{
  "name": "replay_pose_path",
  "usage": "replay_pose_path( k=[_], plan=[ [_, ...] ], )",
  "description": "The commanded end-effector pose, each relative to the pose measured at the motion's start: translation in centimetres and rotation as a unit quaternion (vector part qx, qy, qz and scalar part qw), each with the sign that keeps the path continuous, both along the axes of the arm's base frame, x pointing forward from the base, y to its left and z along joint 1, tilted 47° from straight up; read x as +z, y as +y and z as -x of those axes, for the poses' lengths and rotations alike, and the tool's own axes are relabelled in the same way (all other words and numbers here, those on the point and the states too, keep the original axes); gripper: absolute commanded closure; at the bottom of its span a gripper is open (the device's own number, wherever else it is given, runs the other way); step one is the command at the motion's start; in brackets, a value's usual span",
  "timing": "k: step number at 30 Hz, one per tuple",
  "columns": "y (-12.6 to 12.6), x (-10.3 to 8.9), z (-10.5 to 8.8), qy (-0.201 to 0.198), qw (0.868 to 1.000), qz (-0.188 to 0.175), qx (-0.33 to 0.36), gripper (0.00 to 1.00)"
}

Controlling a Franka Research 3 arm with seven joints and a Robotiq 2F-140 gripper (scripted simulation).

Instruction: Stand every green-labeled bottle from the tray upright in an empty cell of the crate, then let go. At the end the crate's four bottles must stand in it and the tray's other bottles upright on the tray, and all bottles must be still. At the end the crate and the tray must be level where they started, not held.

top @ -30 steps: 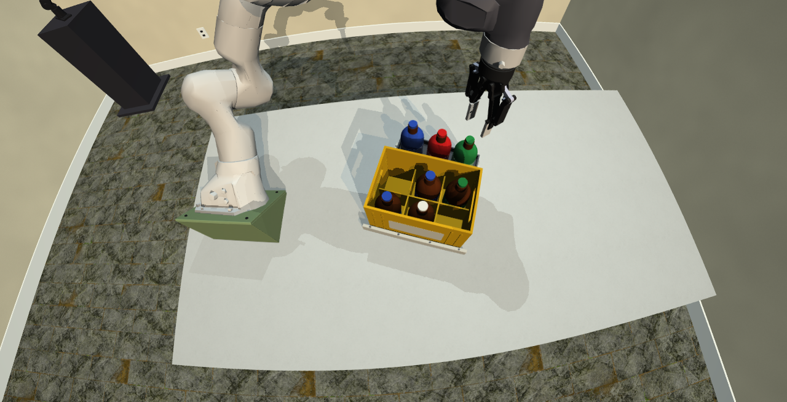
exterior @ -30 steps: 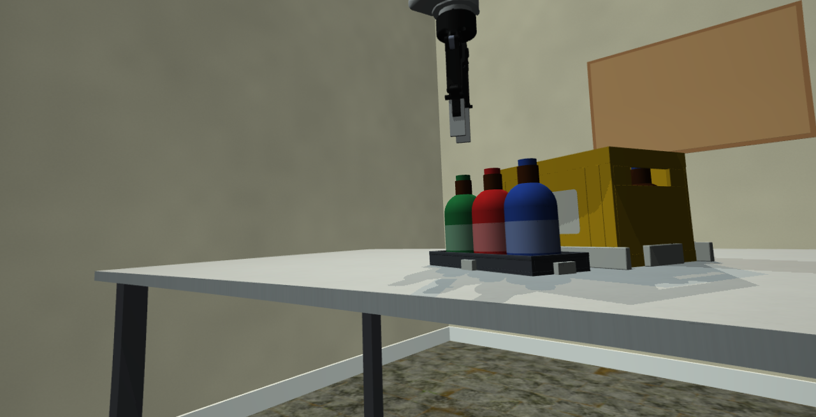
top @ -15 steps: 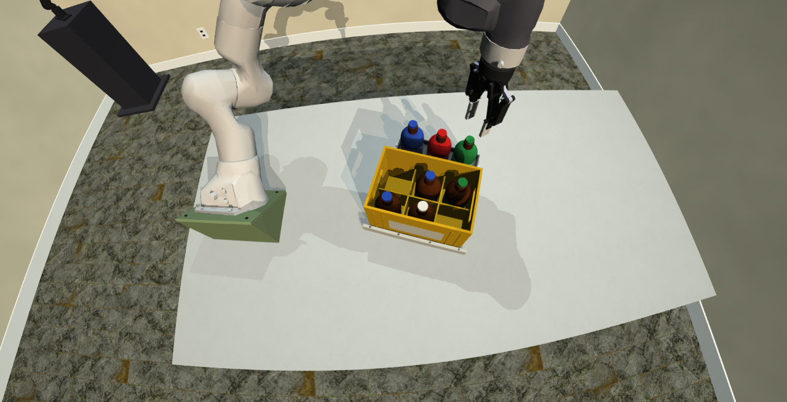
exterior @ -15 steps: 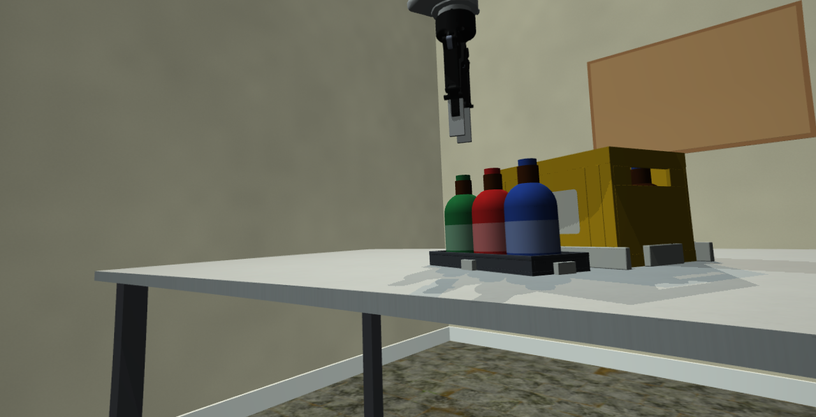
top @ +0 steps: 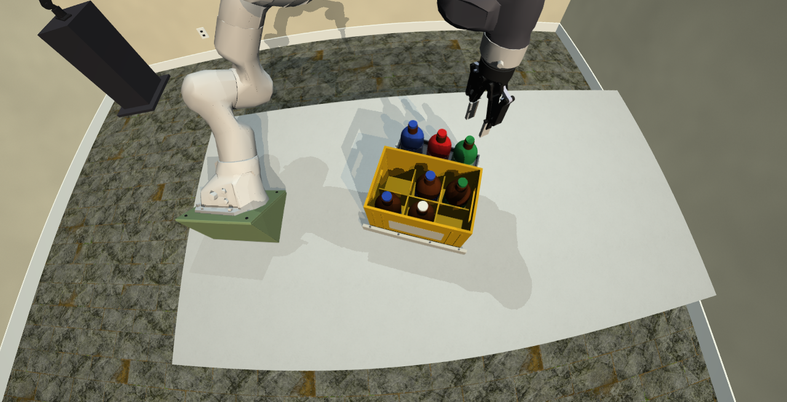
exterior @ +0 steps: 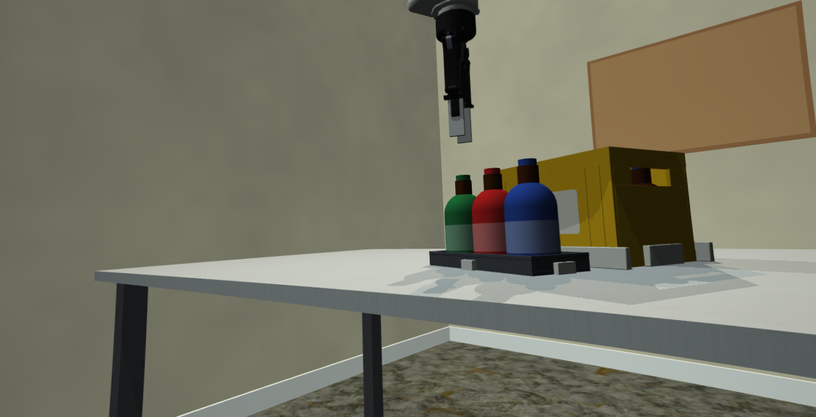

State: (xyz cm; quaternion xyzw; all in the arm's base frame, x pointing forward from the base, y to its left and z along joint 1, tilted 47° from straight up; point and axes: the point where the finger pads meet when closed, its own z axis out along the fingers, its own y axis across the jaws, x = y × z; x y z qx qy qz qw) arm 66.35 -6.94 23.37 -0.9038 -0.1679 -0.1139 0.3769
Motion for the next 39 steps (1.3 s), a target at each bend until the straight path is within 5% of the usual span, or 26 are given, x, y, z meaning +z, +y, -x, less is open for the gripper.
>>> replay_pose_path(
  k=[1,39],
  plan=[
    [0.2,-0.2,0.0,0.003,1.000,-0.002,-0.003,0.62],
    [2.9,-2.8,-0.4,0.003,1.000,-0.002,-0.003,0.62]
  ],
)
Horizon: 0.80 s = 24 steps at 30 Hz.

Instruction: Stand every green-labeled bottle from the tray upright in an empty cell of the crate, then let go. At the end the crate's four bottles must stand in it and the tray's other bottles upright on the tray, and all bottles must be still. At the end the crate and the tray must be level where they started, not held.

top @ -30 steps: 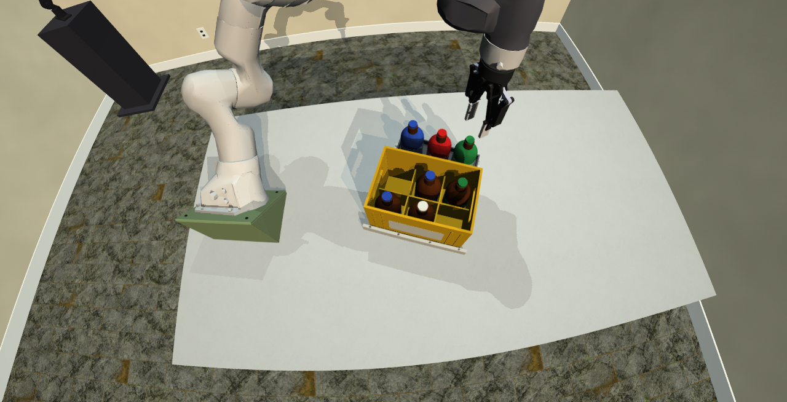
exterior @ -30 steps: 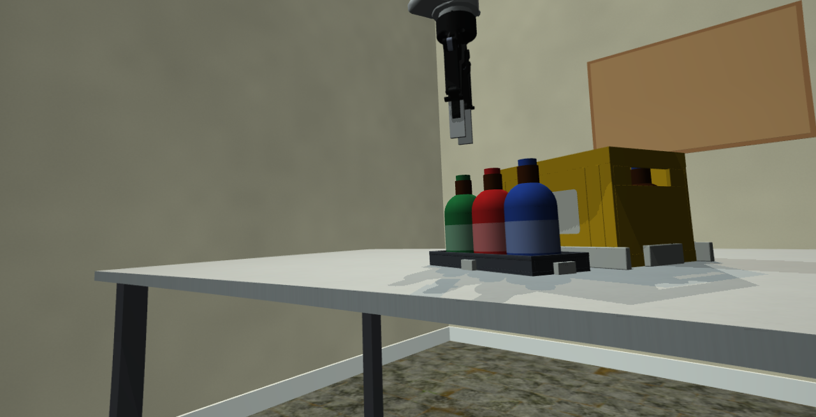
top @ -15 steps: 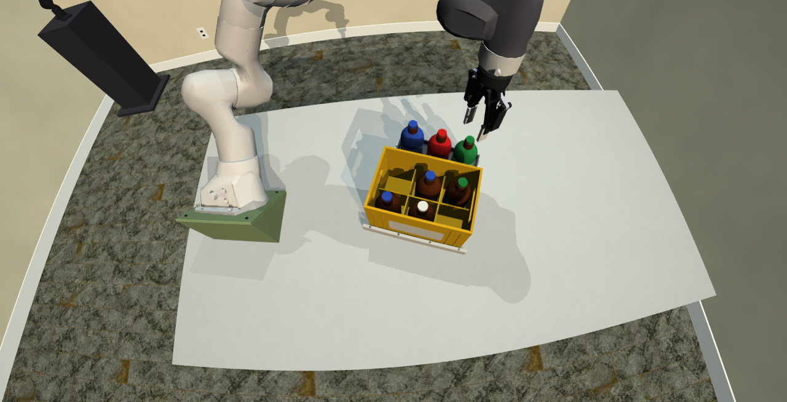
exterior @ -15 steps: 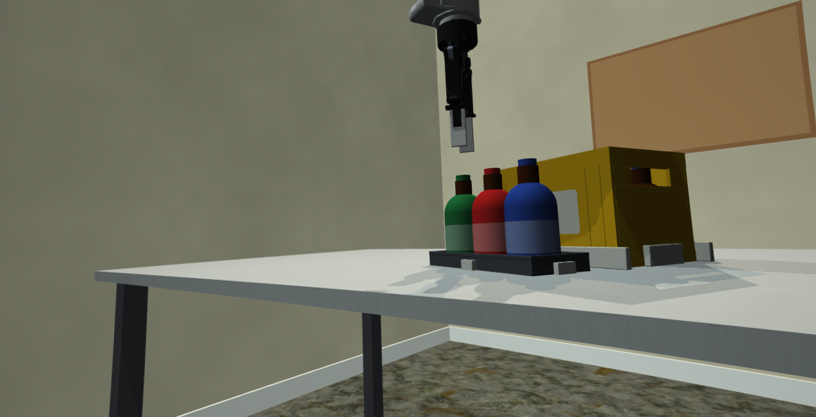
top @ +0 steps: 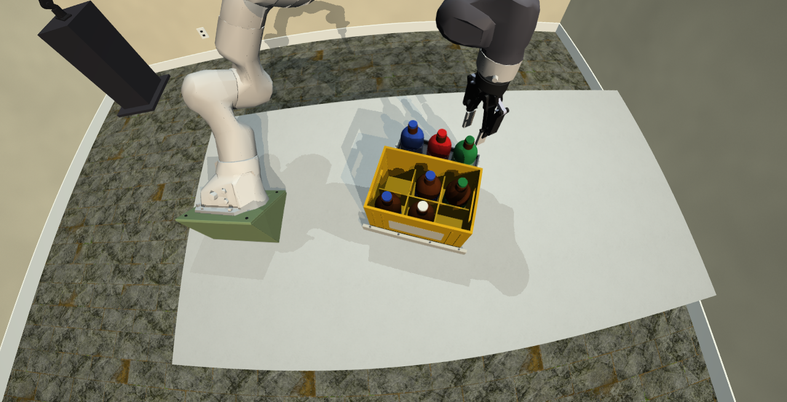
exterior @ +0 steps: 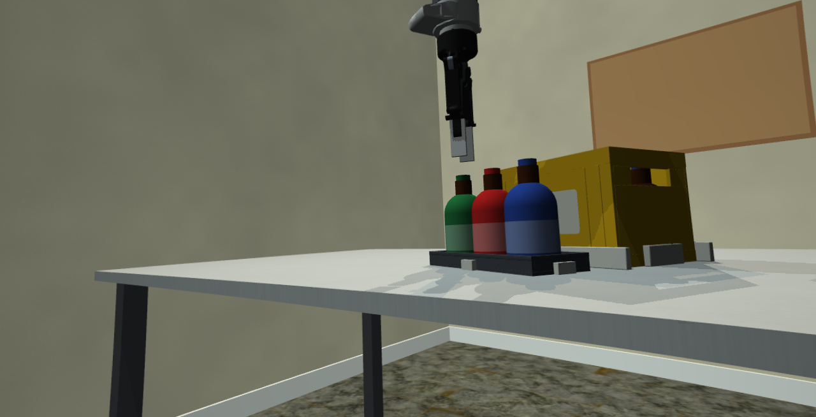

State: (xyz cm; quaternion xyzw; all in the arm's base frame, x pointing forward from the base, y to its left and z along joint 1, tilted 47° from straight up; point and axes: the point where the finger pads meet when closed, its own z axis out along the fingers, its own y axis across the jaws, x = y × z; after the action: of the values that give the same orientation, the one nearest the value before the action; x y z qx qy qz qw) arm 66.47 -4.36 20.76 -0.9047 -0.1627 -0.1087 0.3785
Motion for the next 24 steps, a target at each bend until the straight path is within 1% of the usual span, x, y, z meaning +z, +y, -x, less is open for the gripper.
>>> replay_pose_path(
  k=[1,10,24],
  plan=[
    [0.41,-0.26,-0.25,-0.004,1.000,-0.001,0.000,0.62],
    [0.77,-0.61,-0.29,-0.004,1.000,-0.001,0.000,0.62],
    [0.81,-0.64,-0.30,-0.004,1.000,-0.001,0.000,0.62]
  ],
)
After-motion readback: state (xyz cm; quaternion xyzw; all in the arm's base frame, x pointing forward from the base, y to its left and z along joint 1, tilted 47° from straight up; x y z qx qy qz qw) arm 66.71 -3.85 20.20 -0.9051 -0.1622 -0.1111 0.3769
